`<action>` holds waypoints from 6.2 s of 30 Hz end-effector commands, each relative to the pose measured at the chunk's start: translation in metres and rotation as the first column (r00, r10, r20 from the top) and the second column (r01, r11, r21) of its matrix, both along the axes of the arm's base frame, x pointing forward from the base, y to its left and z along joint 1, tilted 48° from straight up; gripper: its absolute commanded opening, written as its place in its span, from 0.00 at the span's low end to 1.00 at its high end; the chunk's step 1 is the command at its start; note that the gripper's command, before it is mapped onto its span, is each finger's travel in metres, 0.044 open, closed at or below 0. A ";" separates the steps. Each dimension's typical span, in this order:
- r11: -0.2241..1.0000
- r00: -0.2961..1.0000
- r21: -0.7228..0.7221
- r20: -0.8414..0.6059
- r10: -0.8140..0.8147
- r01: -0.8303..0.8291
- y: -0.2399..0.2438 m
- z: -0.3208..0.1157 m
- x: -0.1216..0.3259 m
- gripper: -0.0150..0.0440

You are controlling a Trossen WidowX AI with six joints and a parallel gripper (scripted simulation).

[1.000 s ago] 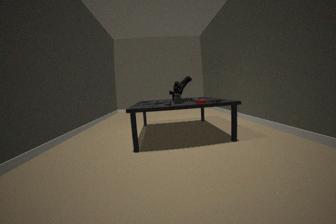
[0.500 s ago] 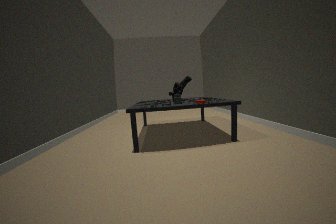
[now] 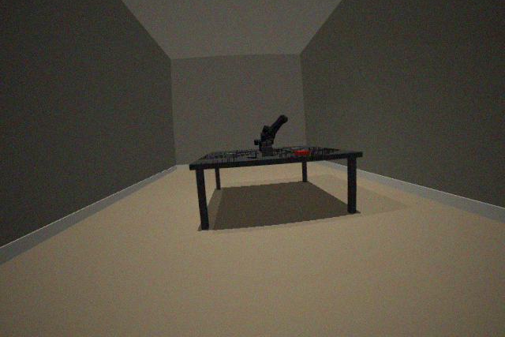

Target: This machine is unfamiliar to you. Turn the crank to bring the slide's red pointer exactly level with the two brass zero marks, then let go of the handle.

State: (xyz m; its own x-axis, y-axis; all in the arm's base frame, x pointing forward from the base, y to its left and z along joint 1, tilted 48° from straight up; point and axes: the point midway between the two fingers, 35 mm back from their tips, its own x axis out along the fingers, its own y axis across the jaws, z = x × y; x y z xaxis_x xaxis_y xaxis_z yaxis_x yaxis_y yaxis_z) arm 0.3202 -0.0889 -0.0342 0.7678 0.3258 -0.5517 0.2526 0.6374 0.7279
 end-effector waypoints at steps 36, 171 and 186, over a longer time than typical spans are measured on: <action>1.000 1.000 0.004 -0.010 0.011 -0.011 0.030 0.003 0.009 0.25; 1.000 1.000 0.002 -0.010 0.011 -0.011 -0.010 0.050 0.002 0.25; 1.000 1.000 0.001 -0.010 0.011 -0.011 -0.014 0.045 0.001 0.25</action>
